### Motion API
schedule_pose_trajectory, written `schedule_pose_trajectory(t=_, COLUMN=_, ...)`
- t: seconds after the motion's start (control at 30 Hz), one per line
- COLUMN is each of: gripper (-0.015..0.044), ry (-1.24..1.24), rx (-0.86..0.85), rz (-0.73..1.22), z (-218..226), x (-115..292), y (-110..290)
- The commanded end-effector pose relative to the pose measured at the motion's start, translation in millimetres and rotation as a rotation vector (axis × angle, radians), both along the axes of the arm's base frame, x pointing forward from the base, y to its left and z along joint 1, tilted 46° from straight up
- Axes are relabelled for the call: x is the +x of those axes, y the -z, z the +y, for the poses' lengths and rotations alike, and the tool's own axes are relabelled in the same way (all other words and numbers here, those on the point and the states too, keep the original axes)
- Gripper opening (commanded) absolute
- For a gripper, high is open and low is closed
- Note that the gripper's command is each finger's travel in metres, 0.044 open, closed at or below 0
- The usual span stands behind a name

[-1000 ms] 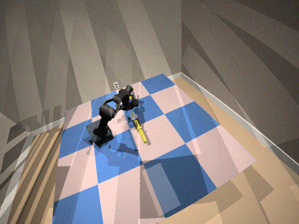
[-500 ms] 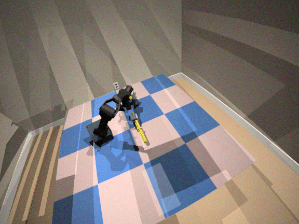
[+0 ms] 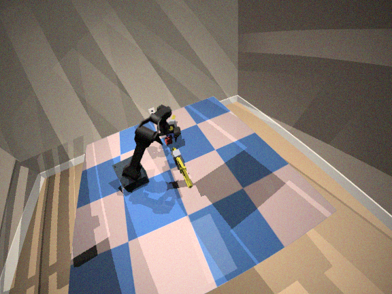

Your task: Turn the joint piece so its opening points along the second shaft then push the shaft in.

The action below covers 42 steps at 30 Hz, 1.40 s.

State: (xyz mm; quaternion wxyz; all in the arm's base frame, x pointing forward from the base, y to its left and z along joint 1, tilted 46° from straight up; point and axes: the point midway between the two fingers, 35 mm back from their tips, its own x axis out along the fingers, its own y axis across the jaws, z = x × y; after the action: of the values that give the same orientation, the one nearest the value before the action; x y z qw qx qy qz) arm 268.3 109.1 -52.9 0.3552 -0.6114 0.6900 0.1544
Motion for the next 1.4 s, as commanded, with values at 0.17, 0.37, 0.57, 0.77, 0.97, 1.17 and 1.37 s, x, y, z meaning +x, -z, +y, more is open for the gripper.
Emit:
schedule_pose_trajectory(t=0.17, gripper=0.0440, ry=0.012, rx=-0.157, rz=0.013, z=7.2, x=0.5, y=-7.5)
schedule_pose_trajectory(t=0.37, gripper=0.0440, ry=0.013, rx=-0.147, rz=0.009, z=9.1, x=0.3, y=-8.5)
schedule_pose_trajectory(t=0.57, gripper=0.0440, ry=0.108, rx=-0.096, rz=-0.137, z=30.2, x=2.5, y=-27.9)
schedule_pose_trajectory(t=0.77, gripper=0.0440, ry=0.222, rx=-0.033, rz=-0.292, z=53.0, x=2.1, y=-51.3)
schedule_pose_trajectory(t=0.97, gripper=0.0440, ry=0.343, rx=0.034, rz=-0.435, z=74.3, x=-1.4, y=-76.1)
schedule_pose_trajectory(t=1.17, gripper=0.0440, ry=0.472, rx=0.104, rz=-0.567, z=93.8, x=-7.9, y=-102.1)
schedule_pose_trajectory(t=1.37, gripper=0.0440, ry=0.508, rx=0.121, rz=-0.600, z=97.4, x=-9.9, y=-108.7)
